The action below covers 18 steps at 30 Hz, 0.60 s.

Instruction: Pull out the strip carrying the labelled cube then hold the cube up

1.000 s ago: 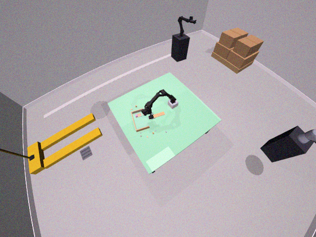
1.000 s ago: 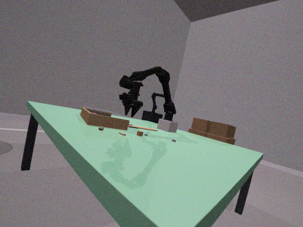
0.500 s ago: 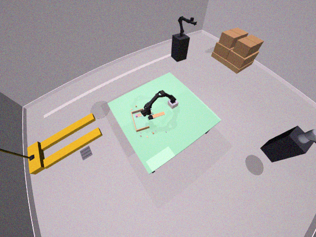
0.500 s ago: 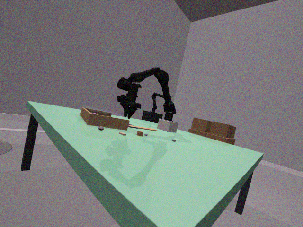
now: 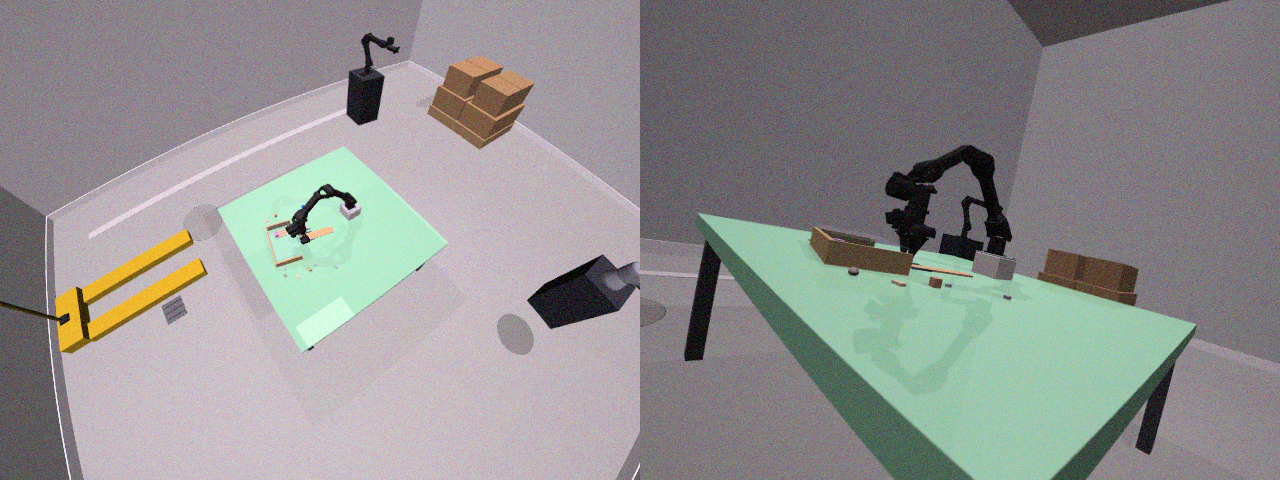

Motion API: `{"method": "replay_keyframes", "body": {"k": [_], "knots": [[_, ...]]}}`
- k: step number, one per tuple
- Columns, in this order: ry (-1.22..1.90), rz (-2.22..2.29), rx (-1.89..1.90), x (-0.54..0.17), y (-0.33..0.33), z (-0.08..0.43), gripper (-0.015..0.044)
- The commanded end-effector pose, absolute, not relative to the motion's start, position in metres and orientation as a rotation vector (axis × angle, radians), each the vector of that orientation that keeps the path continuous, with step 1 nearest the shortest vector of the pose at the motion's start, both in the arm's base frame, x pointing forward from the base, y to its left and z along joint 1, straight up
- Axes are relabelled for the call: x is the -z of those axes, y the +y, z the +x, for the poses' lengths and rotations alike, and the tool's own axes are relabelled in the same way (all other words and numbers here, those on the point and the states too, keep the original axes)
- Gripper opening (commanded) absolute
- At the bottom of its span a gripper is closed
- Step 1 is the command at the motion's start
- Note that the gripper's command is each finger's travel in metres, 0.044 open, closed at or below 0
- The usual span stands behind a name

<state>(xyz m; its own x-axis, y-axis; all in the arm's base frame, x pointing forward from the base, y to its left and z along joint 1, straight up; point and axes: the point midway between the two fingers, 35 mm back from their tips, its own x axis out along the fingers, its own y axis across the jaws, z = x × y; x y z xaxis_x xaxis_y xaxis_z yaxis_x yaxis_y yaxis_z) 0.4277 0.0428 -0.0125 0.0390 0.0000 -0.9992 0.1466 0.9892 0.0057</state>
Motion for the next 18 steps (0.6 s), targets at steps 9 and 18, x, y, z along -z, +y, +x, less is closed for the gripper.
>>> {"method": "replay_keyframes", "body": {"k": [9,18], "knots": [[1.534,0.115,0.109,0.0285,0.0426,0.4259,0.0250],[1.532,0.117,0.113,0.0262,0.0425,0.4267,0.0118]]}}
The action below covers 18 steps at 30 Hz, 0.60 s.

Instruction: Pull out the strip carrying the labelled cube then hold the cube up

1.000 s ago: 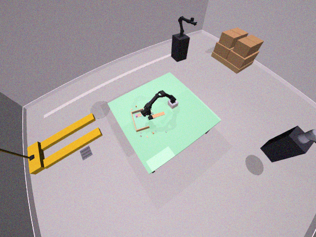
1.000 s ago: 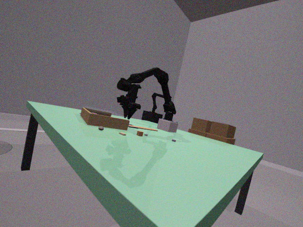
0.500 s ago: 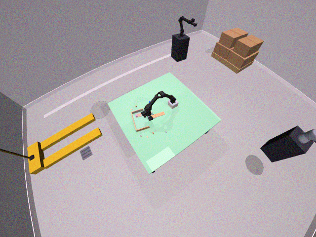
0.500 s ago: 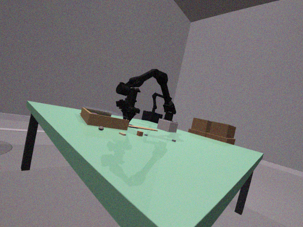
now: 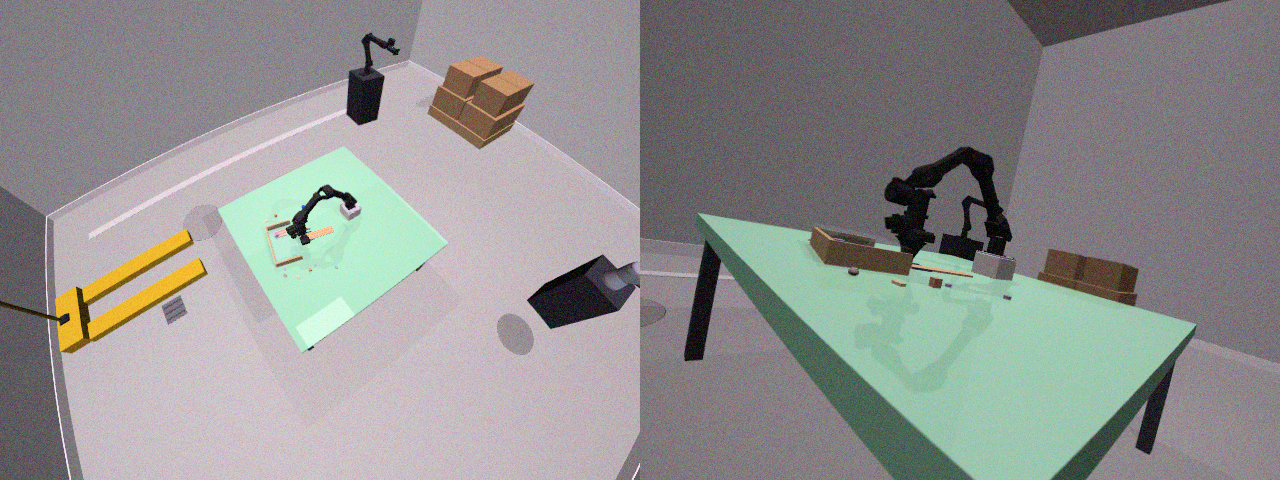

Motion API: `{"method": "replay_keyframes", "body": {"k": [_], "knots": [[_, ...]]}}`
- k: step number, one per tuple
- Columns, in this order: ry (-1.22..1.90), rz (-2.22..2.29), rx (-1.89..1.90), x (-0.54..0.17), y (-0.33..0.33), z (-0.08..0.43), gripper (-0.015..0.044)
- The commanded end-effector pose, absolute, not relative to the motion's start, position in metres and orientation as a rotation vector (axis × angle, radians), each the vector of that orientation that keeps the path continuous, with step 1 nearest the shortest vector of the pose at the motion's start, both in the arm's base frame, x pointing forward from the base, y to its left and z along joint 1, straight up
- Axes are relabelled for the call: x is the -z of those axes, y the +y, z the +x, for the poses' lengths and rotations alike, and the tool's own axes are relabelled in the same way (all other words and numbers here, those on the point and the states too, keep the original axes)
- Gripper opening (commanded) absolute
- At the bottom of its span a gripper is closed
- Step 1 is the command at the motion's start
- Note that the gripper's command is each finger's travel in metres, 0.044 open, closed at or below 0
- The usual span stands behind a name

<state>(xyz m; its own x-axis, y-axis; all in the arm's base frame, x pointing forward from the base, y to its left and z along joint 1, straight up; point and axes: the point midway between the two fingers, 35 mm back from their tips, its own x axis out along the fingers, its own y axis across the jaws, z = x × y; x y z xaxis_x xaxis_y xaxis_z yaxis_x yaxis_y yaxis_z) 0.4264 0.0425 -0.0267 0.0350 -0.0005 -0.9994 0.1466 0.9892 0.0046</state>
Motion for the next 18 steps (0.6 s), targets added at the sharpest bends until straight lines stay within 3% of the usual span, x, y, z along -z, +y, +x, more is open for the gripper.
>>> {"method": "replay_keyframes", "body": {"k": [1,3,7,18], "knots": [[1.532,0.117,0.113,0.026,0.043,0.427,0.0112],[1.532,0.117,0.113,0.026,0.043,0.427,0.0098],[1.532,0.117,0.113,0.024,0.042,0.424,0.0000],[1.537,0.115,0.111,-0.004,0.038,0.384,0.0000]]}}
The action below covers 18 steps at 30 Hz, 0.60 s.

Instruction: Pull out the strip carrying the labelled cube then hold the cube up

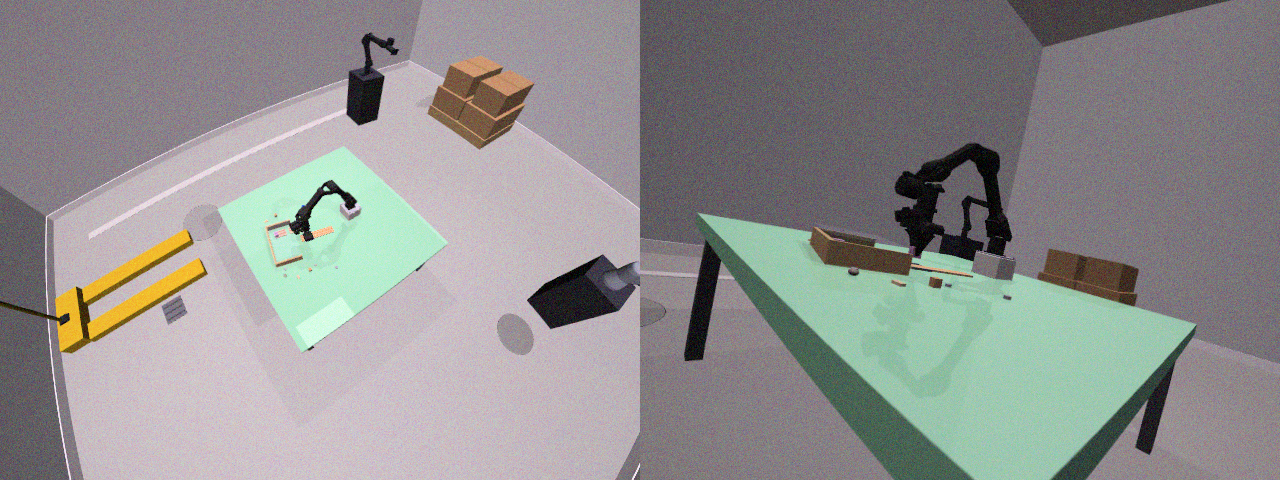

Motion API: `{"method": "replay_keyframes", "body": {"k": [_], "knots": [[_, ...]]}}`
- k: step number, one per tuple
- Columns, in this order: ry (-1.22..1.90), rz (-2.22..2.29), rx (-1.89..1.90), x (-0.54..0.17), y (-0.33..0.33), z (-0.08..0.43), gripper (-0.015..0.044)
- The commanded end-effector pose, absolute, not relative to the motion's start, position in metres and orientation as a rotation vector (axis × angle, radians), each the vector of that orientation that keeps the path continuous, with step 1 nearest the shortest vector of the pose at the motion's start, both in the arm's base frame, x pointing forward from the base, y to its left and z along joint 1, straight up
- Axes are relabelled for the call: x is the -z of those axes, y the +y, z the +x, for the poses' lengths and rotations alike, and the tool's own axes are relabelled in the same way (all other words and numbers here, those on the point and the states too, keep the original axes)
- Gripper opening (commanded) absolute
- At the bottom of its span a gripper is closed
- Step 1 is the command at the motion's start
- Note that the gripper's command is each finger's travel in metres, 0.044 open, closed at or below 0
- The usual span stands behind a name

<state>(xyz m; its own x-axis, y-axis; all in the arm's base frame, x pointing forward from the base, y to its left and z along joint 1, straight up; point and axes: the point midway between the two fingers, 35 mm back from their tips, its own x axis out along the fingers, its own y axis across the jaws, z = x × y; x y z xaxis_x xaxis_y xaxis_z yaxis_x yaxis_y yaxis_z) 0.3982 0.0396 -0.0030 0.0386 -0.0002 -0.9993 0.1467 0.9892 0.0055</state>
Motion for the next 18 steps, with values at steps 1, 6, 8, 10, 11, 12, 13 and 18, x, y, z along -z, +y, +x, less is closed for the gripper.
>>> {"method": "replay_keyframes", "body": {"k": [1,6,8,10,11,12,13,18], "knots": [[1.537,0.115,0.110,-0.006,0.038,0.380,0.0000],[1.539,0.114,0.109,-0.013,0.036,0.365,0.0000],[1.539,0.114,0.109,-0.013,0.036,0.365,0.0000],[1.539,0.114,0.109,-0.013,0.036,0.363,0.0000],[1.539,0.114,0.110,-0.013,0.036,0.360,0.0000],[1.540,0.114,0.110,-0.013,0.036,0.357,0.0000],[1.540,0.114,0.110,-0.013,0.035,0.353,0.0000],[1.541,0.114,0.110,-0.013,0.033,0.335,0.0000]]}}
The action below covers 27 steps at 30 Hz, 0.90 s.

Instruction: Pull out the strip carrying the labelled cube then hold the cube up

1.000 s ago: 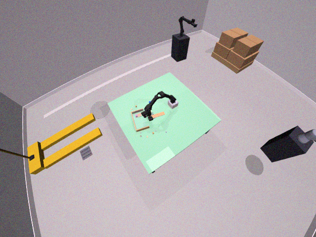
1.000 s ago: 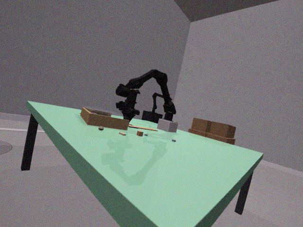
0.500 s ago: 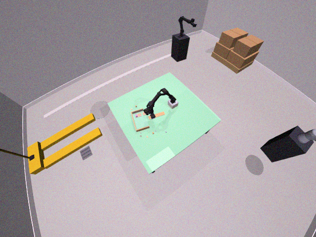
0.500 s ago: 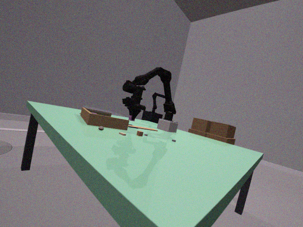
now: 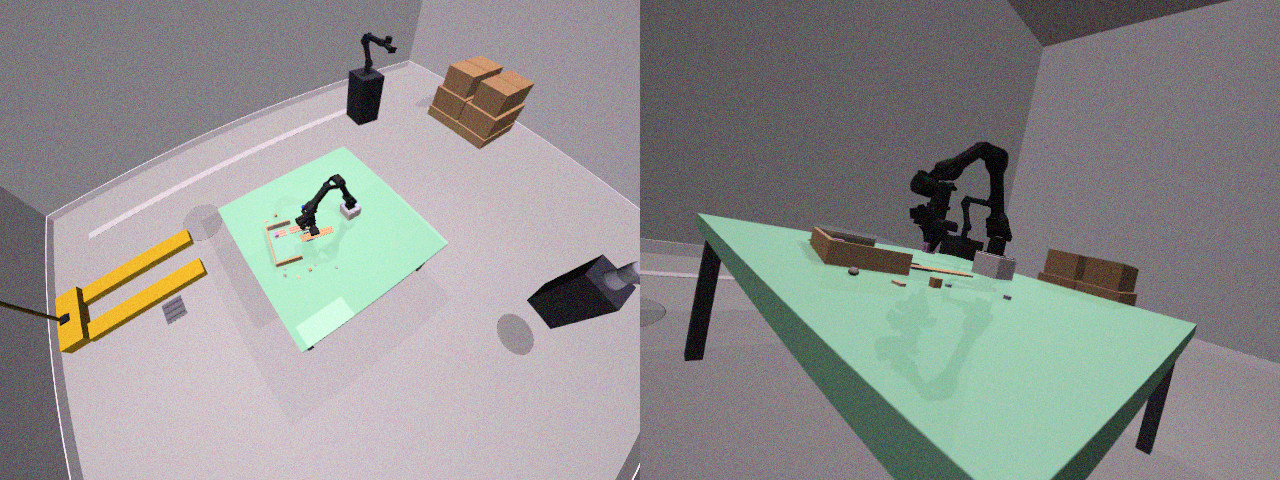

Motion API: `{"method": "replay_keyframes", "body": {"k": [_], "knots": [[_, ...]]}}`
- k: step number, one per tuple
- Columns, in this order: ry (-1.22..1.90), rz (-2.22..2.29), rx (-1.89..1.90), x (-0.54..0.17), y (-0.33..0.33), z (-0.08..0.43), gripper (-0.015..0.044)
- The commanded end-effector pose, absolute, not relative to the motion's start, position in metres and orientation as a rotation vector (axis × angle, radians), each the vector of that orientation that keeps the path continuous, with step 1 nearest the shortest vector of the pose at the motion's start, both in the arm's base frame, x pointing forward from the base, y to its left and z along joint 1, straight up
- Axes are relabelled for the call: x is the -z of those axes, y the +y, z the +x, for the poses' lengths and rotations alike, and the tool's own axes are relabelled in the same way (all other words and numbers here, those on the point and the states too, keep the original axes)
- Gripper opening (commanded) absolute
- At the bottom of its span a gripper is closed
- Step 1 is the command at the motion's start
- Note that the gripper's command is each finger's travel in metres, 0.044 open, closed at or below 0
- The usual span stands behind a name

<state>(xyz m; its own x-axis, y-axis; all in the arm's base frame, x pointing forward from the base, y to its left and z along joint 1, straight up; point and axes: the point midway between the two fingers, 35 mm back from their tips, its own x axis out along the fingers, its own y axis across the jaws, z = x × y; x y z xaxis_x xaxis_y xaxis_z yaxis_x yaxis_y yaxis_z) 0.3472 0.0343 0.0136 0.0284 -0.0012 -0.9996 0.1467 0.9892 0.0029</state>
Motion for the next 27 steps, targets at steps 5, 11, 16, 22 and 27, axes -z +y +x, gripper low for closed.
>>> {"method": "replay_keyframes", "body": {"k": [5,11,16,22,27], "knots": [[1.543,0.114,0.110,-0.012,0.032,0.317,0.0000],[1.544,0.114,0.110,-0.010,0.030,0.304,0.0000],[1.544,0.114,0.110,-0.036,0.030,0.304,0.0000],[1.544,0.114,0.110,-0.047,0.030,0.303,0.0000],[1.544,0.114,0.110,-0.047,0.030,0.303,0.0000]]}}
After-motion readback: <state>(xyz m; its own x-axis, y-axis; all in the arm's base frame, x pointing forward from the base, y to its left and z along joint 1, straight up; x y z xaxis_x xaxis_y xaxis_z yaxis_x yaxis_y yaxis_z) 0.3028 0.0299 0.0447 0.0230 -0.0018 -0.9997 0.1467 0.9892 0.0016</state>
